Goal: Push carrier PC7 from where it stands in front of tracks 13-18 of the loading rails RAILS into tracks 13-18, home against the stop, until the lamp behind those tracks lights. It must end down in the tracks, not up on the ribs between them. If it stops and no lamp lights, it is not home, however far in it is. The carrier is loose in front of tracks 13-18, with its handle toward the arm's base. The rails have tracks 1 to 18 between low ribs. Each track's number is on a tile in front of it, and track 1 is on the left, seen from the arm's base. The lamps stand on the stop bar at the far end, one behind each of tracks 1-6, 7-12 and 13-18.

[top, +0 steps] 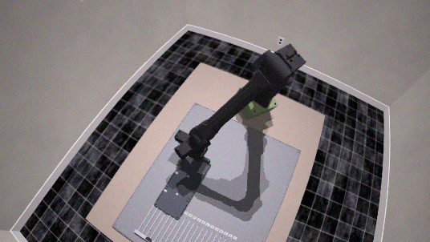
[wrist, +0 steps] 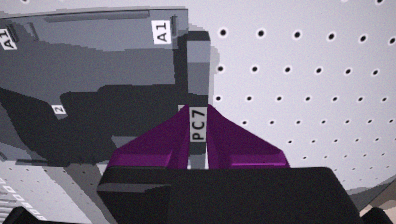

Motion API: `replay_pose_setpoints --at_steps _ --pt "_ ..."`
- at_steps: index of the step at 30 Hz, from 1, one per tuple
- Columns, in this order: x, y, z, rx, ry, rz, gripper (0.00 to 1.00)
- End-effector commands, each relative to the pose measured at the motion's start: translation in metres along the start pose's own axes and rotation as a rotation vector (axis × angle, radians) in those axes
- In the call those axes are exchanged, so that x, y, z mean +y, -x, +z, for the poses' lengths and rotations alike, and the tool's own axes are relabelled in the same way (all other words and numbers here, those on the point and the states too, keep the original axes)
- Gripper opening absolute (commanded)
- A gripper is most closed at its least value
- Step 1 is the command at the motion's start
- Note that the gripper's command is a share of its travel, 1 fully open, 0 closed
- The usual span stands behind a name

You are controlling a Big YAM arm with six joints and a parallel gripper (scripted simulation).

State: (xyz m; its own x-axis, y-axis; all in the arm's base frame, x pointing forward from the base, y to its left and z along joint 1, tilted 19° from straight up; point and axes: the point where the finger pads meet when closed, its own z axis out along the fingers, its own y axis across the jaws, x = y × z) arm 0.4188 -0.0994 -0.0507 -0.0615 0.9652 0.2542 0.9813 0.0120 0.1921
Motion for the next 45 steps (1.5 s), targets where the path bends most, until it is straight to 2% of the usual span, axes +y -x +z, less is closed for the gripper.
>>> replay_pose_setpoints --at_steps 1,4,20,45 --pt "0.034 -0.001 -0.001 -0.003 0.033 -0.012 0.00" --pt "0.033 -0.002 -0.001 0.000 0.024 -0.009 0.00" --pt "0.050 -0.001 -0.001 -0.003 0.034 -0.012 0.00" --pt "0.073 -0.002 -0.002 -0.003 0.031 -0.011 0.00"
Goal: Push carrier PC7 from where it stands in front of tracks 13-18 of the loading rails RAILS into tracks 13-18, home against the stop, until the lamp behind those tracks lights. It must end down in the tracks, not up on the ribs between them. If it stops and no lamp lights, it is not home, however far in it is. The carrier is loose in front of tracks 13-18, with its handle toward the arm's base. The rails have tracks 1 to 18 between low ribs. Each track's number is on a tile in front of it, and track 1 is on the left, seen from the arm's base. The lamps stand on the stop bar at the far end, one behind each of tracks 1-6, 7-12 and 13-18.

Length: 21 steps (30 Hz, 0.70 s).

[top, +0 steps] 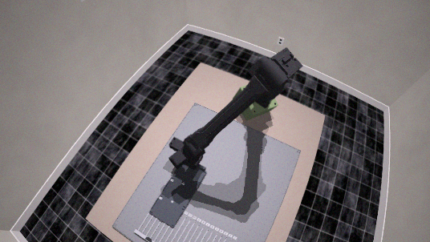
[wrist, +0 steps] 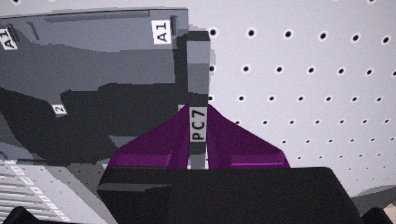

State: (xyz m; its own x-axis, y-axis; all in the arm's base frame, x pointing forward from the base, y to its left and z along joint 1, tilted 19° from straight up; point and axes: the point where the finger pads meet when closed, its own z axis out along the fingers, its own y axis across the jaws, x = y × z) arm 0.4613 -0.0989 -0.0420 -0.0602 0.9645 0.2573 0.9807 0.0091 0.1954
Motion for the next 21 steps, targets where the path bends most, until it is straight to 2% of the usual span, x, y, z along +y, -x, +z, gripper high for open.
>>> replay_pose_setpoints --at_steps 1,21 --pt "0.030 -0.002 -0.001 -0.007 0.027 -0.013 0.00" --pt "0.048 -0.002 -0.002 -0.007 0.026 -0.013 0.00"
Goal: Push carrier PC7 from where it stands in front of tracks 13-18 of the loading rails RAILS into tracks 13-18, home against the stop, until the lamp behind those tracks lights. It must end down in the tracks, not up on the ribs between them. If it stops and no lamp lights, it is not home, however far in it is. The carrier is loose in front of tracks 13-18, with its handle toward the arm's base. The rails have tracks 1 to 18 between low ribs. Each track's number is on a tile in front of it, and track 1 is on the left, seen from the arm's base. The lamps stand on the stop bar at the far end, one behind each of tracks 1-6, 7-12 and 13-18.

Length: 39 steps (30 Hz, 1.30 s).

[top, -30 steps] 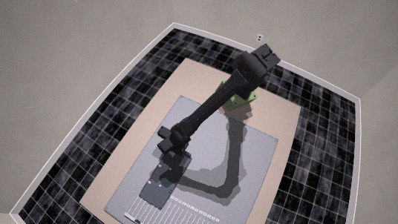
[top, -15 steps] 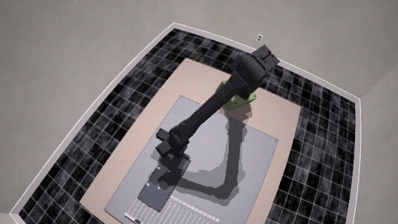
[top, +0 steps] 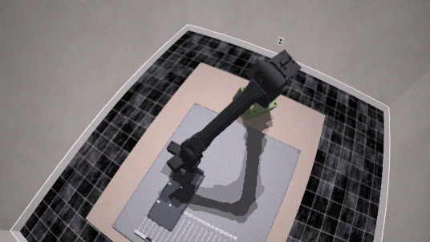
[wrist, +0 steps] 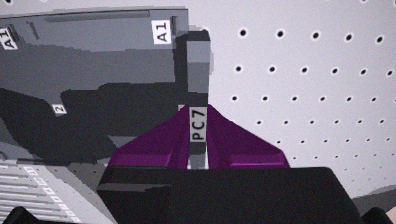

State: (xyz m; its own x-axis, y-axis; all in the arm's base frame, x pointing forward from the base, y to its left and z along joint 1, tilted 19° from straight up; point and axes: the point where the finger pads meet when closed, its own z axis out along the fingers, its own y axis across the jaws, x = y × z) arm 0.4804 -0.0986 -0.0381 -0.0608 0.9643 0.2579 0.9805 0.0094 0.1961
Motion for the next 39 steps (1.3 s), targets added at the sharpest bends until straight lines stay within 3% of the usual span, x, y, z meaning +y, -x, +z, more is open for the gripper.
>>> replay_pose_setpoints --at_steps 1,39 --pt "0.030 -0.002 -0.002 -0.008 0.026 -0.013 0.00" --pt "0.063 -0.003 -0.003 -0.009 0.032 -0.015 0.00"
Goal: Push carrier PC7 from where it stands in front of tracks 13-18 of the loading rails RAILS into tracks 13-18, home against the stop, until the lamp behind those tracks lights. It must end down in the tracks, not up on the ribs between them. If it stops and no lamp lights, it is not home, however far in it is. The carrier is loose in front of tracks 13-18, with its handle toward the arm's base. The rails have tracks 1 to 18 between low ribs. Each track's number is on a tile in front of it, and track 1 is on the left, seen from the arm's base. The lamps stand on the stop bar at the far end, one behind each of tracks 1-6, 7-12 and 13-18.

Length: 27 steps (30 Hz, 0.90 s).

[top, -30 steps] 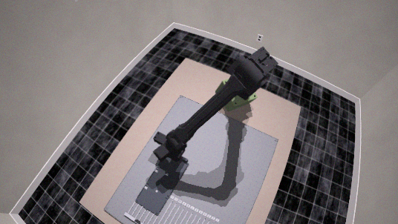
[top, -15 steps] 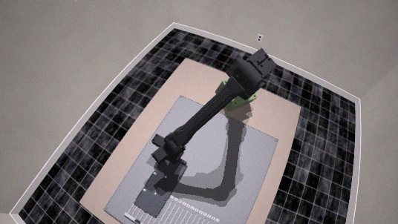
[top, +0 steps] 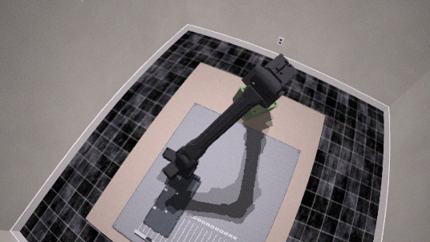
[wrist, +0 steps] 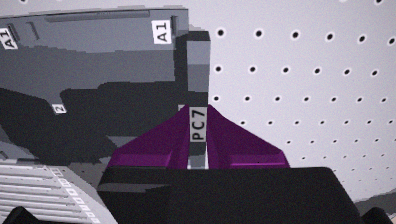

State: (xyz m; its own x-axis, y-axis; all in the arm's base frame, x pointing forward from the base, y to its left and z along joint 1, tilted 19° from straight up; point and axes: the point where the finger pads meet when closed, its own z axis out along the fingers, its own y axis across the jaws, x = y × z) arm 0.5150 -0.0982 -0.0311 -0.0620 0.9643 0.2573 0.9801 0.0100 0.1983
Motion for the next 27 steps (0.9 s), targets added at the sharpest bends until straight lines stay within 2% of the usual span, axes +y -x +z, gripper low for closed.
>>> replay_pose_setpoints --at_steps 1,27 --pt "0.028 -0.003 -0.003 -0.007 0.025 -0.012 0.00" --pt "0.052 -0.004 -0.003 -0.008 0.027 -0.012 0.00"
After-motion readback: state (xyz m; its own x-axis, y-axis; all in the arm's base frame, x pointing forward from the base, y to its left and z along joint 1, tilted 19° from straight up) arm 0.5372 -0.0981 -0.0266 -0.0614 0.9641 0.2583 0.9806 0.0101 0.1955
